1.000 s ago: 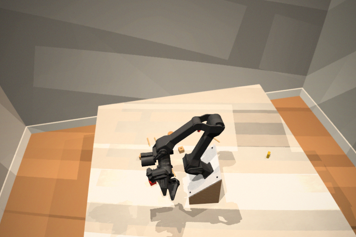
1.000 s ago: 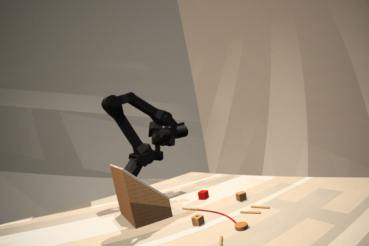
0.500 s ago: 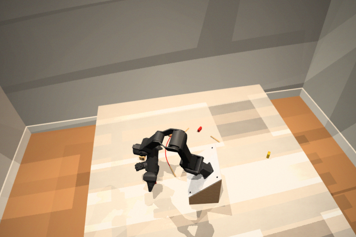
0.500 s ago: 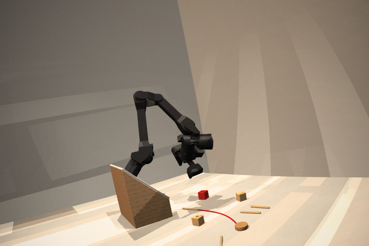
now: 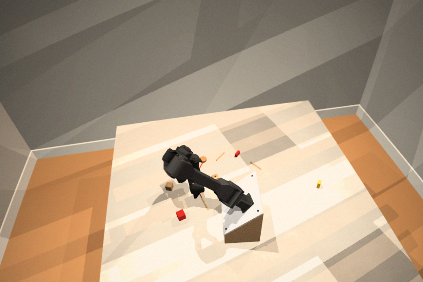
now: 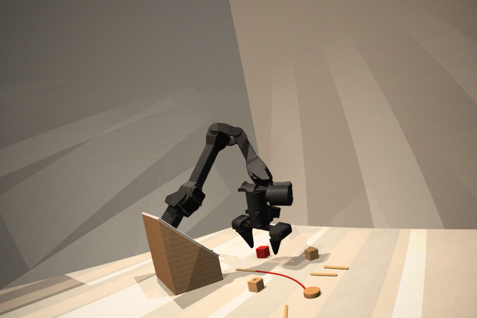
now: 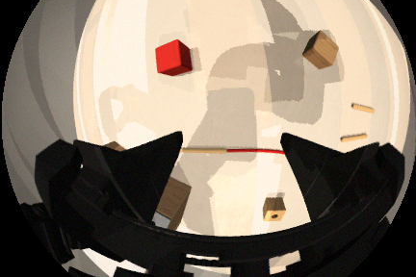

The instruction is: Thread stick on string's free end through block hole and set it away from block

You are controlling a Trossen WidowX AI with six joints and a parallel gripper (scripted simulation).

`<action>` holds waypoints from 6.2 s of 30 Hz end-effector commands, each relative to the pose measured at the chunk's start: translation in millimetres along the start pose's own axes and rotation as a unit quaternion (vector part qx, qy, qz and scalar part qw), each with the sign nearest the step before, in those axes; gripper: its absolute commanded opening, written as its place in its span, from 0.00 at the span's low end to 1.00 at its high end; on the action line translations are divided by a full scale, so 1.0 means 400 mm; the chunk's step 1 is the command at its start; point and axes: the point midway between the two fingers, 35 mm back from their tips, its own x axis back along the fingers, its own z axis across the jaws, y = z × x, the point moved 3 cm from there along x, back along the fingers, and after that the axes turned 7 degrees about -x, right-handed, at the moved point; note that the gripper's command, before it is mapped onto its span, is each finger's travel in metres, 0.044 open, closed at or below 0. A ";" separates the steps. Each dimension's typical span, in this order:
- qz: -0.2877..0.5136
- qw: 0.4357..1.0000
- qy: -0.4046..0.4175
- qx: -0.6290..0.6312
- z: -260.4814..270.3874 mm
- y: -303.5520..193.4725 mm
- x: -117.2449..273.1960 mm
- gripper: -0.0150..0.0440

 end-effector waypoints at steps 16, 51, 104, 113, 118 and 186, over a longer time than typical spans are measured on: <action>0.076 0.989 -0.089 0.091 -0.187 -0.268 0.084 1.00; -0.042 0.553 -0.110 -0.825 -0.188 -0.284 0.116 1.00; -0.094 0.026 -0.071 -0.993 -0.188 -0.292 0.131 0.66; -0.094 0.026 -0.071 -0.993 -0.192 -0.294 0.118 0.66; -0.094 0.026 -0.071 -0.993 -0.198 -0.298 0.098 0.66; -0.094 0.029 -0.067 -0.993 -0.214 -0.306 0.005 0.25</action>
